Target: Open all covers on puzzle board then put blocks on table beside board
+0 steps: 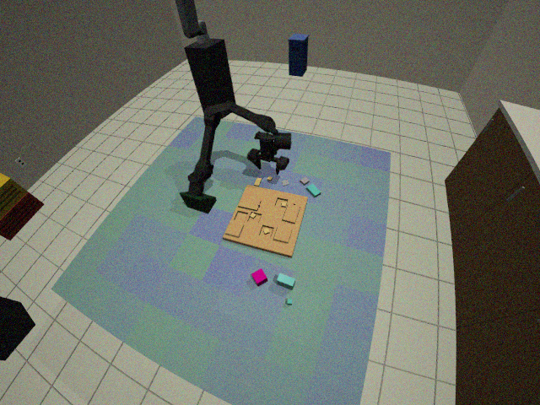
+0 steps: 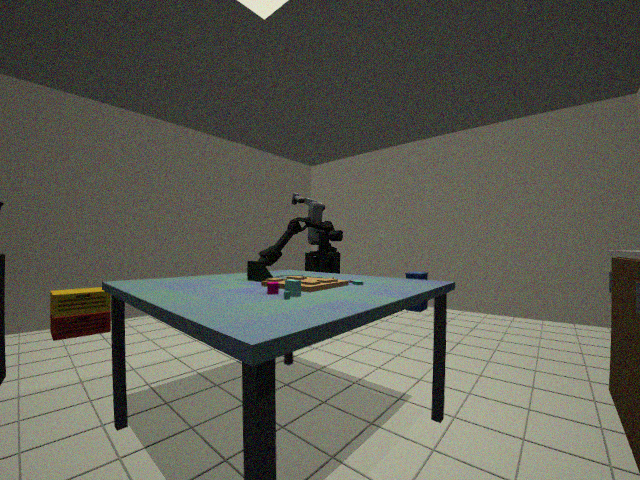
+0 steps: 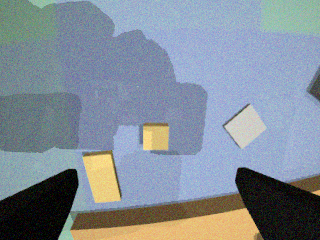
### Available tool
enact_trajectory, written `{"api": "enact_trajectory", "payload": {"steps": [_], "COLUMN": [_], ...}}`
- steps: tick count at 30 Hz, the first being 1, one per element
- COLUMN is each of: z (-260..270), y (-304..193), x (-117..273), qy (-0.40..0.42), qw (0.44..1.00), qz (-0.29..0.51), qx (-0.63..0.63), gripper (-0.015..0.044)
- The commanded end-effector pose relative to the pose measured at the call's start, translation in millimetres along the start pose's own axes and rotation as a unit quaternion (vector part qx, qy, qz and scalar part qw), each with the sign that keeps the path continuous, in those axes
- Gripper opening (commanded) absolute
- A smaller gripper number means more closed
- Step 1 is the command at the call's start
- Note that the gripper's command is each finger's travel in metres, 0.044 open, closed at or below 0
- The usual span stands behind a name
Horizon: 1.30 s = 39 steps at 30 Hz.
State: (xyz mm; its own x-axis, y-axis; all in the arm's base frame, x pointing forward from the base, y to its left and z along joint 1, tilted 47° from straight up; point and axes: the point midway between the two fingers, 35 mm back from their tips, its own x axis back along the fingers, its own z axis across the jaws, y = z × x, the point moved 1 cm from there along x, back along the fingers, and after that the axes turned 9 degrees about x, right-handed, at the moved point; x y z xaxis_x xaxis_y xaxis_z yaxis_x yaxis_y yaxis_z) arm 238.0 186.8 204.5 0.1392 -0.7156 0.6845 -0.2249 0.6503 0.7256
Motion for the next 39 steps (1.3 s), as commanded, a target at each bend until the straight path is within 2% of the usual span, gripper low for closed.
{"api": "enact_trajectory", "payload": {"steps": [1, 5, 9, 15, 22, 39], "z": [0, 1, -2, -12, -17, -11], "y": [1, 1, -6, -37, -68, -166], "x": [14, 22, 21, 20, 20, 21], "qy": [-0.003, -0.004, -0.004, -0.008, -0.008, -0.005], "qw": [1.000, 1.000, 1.000, 0.992, 0.992, 0.995], "qz": [-0.003, -0.004, -0.002, 0.003, 0.009, 0.013], "qx": [0.002, 0.002, -0.023, -0.129, -0.123, -0.102], "gripper": [0.0440, 0.0440, 0.0335, 0.0177, 0.0000, 0.0000]}}
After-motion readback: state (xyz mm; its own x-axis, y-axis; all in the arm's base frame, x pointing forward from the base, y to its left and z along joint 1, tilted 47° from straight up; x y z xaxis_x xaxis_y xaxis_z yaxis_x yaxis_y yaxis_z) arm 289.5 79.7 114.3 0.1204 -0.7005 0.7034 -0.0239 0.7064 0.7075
